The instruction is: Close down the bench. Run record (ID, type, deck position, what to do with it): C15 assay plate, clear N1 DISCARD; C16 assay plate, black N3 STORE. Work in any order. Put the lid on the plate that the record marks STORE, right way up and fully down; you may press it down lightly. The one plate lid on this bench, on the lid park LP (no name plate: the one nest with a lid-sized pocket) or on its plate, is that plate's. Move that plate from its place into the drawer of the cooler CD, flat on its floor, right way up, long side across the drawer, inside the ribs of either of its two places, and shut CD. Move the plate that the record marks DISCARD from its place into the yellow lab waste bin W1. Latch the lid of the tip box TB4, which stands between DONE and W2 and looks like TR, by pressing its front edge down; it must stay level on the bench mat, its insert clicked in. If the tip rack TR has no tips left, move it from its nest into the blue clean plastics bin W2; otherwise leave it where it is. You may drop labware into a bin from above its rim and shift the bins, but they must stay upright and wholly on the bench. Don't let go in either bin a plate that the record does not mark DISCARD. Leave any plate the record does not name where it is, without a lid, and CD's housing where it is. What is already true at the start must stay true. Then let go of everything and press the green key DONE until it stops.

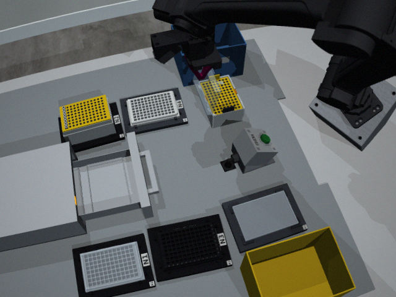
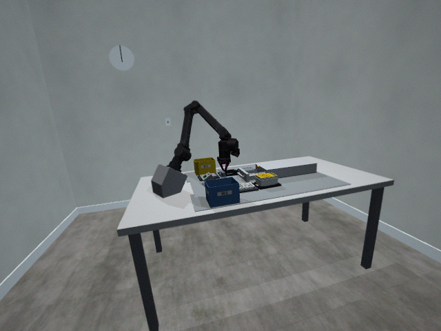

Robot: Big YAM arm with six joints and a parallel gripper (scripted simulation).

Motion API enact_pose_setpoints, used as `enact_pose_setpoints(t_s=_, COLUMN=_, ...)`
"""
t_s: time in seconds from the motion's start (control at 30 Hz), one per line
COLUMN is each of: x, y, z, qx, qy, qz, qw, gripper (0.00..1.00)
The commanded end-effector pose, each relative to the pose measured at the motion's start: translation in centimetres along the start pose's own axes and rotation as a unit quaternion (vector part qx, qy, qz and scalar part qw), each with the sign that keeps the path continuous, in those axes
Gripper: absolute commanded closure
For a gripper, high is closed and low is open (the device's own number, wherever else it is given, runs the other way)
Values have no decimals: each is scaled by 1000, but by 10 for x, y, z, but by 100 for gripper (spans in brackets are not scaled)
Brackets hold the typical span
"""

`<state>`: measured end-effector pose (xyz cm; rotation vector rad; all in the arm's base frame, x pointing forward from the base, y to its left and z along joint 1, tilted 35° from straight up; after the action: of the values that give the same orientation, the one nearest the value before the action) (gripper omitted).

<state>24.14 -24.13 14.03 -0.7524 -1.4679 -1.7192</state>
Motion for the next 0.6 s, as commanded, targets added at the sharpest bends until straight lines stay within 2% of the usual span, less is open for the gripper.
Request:
enact_pose_setpoints(t_s=0.0, x=9, y=-4, z=1, qx=6, qy=-8, qz=-6, qw=1000, gripper=100)
enact_pose_setpoints(t_s=0.23, x=6, y=-7, z=5, qx=14, qy=-4, qz=-5, qw=1000, gripper=100)
enact_pose_setpoints(t_s=0.57, x=11, y=-23, z=4, qx=6, qy=-7, qz=-5, qw=1000, gripper=100)
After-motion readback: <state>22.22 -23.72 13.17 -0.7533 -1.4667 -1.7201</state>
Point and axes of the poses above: the point where the finger pads meet when closed, its own x axis back along the fingers, its own z axis across the jaws, y = z × x, the point moved 3 cm from there along x, back along the fingers, and after that the axes turned 9 degrees about x, right-handed, at the moved point
